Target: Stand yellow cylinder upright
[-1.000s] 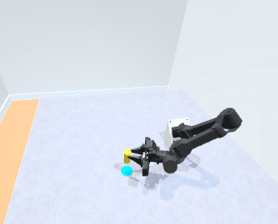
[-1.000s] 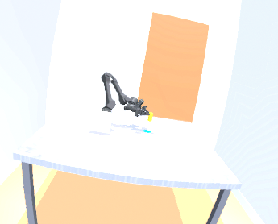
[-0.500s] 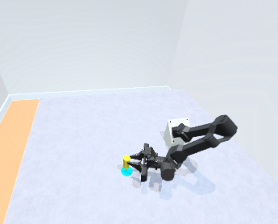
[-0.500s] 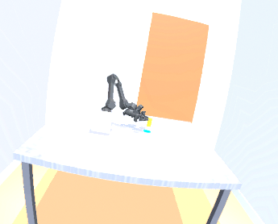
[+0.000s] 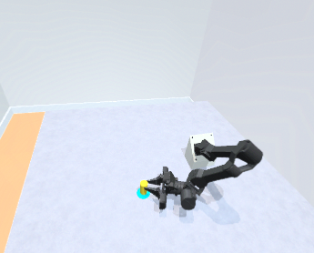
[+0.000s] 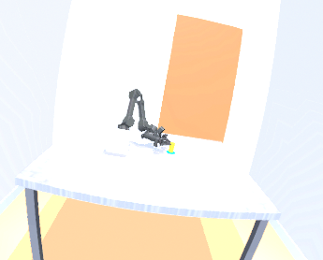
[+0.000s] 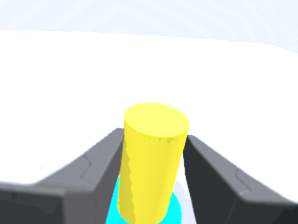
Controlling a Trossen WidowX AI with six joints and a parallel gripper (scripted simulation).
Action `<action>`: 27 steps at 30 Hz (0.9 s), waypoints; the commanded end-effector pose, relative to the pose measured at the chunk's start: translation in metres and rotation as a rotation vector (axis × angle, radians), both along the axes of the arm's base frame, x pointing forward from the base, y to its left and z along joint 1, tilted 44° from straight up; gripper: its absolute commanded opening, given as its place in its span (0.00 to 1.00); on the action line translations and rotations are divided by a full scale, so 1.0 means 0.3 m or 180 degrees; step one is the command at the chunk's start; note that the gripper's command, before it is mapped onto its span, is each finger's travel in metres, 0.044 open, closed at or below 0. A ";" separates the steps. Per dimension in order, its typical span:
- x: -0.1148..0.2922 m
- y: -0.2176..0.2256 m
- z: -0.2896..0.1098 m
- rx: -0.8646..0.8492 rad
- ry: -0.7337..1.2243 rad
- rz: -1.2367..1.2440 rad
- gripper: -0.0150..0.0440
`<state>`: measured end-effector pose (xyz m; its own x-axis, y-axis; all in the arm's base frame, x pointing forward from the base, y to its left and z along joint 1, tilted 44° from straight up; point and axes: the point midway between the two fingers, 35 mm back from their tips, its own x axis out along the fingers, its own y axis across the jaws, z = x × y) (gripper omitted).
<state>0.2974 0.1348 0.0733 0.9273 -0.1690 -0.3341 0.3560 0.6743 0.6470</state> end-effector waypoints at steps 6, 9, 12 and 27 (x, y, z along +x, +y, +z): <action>0.001 0.014 -0.006 0.0021 -0.0025 -0.0017 0.43; 0.001 0.014 -0.006 0.0021 -0.0025 -0.0017 0.43; 0.001 0.014 -0.006 0.0021 -0.0025 -0.0017 0.57; 0.007 -0.002 0.013 0.0024 -0.0021 -0.0021 0.93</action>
<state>0.2979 0.1379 0.0723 0.9285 -0.1724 -0.3290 0.3555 0.6692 0.6526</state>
